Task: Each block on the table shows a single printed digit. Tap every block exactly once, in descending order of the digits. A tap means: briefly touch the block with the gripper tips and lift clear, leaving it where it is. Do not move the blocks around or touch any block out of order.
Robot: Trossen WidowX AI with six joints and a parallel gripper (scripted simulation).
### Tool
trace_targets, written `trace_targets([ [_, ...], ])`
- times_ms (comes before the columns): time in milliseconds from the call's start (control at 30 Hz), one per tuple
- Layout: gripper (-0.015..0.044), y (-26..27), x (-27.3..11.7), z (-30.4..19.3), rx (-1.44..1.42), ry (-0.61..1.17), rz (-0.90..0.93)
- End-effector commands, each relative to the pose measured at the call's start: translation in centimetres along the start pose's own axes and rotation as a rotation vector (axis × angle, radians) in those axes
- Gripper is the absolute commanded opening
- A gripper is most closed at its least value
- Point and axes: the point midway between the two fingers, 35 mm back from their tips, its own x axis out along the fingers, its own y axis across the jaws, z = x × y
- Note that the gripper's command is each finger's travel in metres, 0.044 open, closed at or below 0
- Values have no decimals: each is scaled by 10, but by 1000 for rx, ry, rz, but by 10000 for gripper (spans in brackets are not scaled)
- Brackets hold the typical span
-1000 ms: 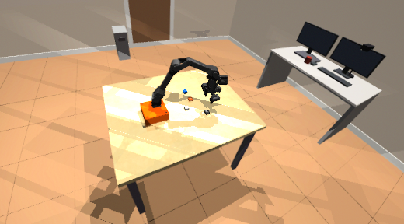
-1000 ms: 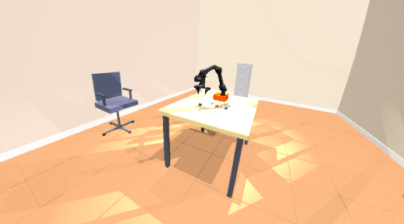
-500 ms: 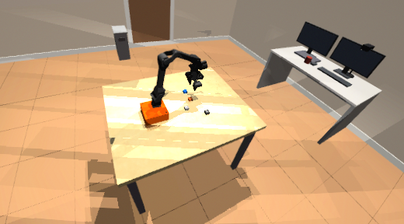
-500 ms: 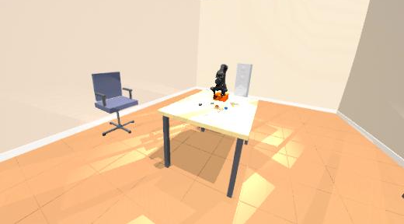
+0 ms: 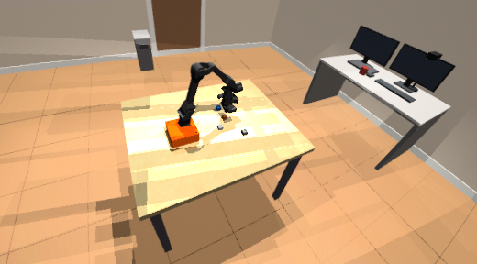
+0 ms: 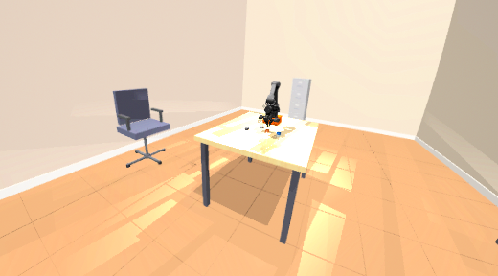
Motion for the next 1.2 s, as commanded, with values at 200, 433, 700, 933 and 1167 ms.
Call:
trace_targets([
  [200,20,0,2,0,5,1,-2],
  [433,20,0,13,0,5,1,-2],
  [700,20,-1,26,0,5,1,-2],
  [933,20,-1,31,0,5,1,-2],
  [1167,20,0,1,0,5,1,-2],
])
